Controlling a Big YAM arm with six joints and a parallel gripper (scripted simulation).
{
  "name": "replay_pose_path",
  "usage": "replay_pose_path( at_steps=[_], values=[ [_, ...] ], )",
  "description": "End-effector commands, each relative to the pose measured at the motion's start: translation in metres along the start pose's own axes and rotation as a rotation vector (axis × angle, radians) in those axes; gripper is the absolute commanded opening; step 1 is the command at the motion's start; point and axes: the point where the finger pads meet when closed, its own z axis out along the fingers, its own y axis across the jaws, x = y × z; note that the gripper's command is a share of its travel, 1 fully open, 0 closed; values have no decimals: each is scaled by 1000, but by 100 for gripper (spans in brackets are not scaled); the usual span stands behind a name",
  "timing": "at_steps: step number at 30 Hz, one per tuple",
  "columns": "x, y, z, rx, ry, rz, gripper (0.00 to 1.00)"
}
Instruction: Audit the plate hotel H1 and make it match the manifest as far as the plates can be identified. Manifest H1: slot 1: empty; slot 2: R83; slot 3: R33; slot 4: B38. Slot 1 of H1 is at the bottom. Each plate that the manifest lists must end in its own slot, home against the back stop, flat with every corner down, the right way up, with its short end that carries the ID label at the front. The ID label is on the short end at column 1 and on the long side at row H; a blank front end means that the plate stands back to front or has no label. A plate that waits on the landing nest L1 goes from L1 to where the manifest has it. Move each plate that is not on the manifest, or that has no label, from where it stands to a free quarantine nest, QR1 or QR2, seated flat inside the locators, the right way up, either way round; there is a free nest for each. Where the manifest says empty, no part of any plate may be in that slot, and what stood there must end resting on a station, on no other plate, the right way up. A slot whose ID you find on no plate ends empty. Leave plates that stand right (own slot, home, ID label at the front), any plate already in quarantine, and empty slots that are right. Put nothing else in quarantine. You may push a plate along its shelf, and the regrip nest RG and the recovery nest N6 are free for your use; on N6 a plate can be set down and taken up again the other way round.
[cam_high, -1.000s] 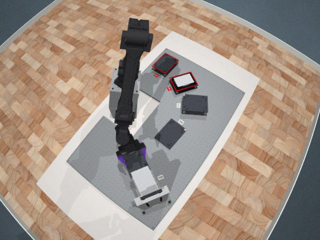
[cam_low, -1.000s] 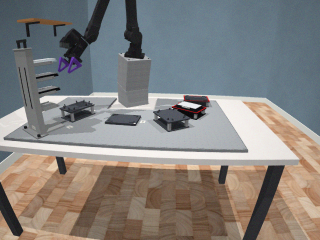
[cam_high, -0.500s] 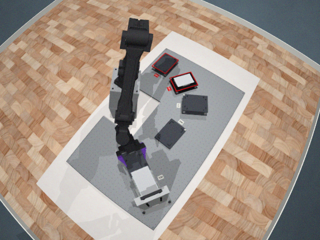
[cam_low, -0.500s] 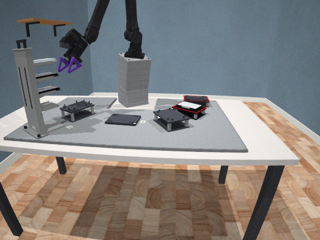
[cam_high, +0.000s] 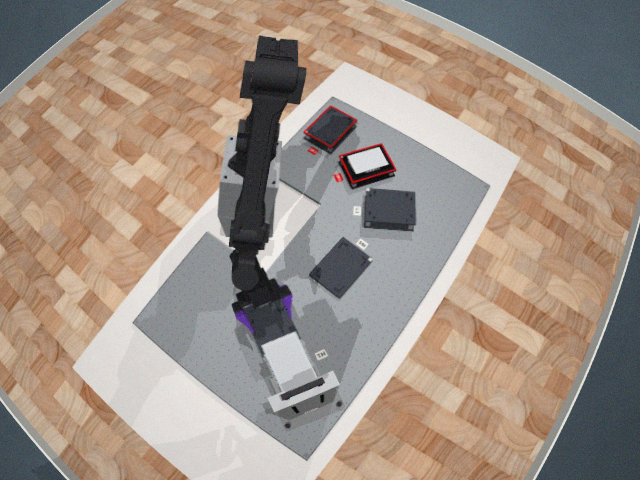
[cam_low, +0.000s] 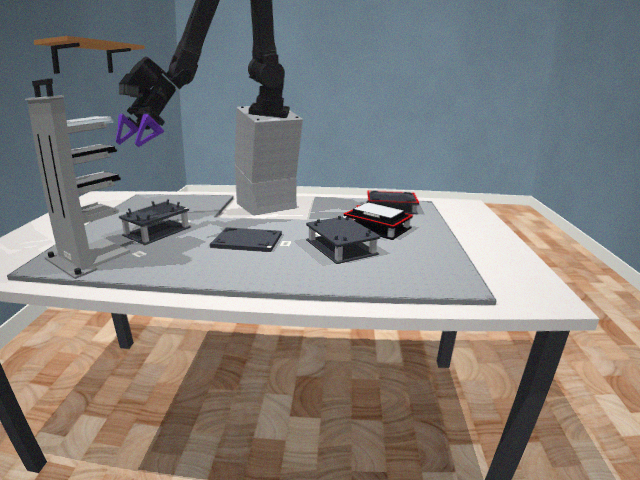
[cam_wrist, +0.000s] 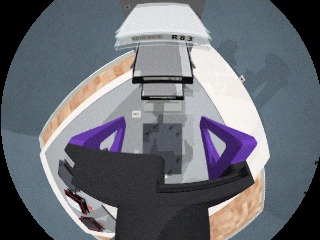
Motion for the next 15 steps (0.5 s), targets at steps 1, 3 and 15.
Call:
replay_pose_path(
  at_steps=[1,3,15],
  values=[
    [-17,-4,1,7,-34,-10,100],
    [-17,-4,1,7,-34,-10,100],
    [-12,-7,-12,16,-49,-20,100]
  ],
)
